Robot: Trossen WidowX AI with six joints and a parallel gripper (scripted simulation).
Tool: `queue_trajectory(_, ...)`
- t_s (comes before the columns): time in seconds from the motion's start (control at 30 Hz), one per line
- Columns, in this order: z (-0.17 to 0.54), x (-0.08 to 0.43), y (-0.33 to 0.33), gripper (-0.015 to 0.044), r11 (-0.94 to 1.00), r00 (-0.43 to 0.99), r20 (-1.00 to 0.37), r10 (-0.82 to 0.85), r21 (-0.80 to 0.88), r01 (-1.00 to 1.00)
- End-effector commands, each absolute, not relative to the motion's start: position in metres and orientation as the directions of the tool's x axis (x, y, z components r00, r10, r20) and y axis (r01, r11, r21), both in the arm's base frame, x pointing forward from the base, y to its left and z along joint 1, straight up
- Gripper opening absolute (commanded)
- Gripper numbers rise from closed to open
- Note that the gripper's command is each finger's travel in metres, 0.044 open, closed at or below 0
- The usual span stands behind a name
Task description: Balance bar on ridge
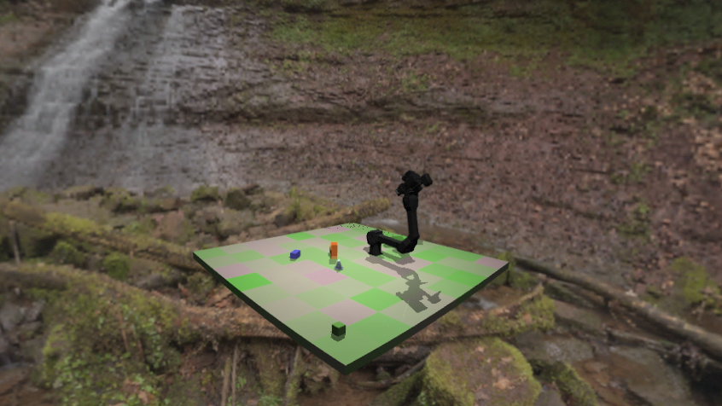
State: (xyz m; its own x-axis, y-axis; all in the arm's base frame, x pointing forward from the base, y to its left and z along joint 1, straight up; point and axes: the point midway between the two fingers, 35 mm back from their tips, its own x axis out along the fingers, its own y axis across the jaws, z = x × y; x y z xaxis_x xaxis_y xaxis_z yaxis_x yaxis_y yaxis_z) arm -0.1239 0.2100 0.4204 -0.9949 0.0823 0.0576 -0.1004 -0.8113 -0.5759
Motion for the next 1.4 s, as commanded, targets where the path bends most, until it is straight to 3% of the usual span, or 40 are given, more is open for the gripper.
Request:
queue_trajectory(0.0,0.421,-0.124,0.209,0.0374,-0.812,-0.995,0.059,0.079,-0.575,-0.099)
queue_trajectory(0.1,0.431,-0.13,0.19,0.0315,-0.822,-0.996,0.083,0.03,-0.566,-0.071)
queue_trajectory(0.63,0.474,-0.143,0.054,0.0315,-0.828,-0.909,0.182,-0.376,-0.506,0.241)
queue_trajectory(1.37,0.455,-0.088,-0.121,0.0315,-0.538,-0.581,-0.011,-0.814,-0.362,0.761)
